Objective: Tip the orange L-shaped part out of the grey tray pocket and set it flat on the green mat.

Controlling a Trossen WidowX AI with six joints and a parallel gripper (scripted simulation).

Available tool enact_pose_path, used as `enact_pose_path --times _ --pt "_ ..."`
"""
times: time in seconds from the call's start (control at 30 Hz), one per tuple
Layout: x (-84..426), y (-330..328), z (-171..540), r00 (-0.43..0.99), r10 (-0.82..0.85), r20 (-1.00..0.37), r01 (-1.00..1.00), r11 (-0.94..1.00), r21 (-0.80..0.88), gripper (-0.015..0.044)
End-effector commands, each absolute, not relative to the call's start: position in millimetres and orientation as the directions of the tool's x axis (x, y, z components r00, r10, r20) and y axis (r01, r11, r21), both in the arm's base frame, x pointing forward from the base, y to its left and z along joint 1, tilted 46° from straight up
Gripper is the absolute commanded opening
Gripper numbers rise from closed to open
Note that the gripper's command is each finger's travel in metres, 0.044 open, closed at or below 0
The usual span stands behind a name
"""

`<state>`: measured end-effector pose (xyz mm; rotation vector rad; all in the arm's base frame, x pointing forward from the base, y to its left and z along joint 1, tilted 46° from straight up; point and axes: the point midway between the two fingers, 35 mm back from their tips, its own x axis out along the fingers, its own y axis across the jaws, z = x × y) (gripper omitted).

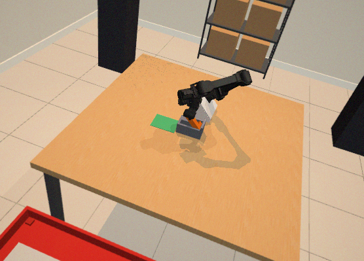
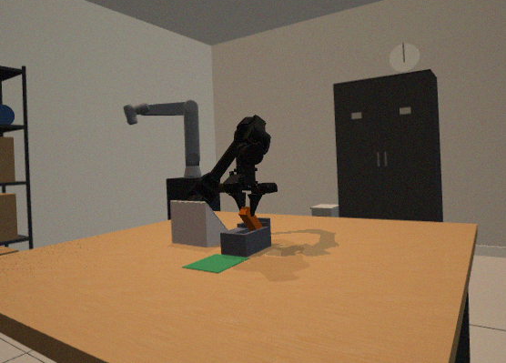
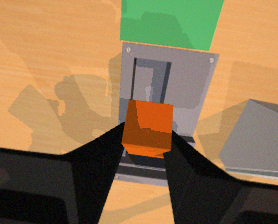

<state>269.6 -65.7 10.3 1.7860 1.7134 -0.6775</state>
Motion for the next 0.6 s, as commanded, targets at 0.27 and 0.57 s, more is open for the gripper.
enact_pose_path --times 0.27,0.57 --pt "269.2 -79.3 24.3 0.055 0.711 -0.701 0.998 -0.019 0.059 0.0000" --pt "268.4 -89.5 34.2 0.055 0.711 -0.701 0.998 -0.019 0.059 0.0000"
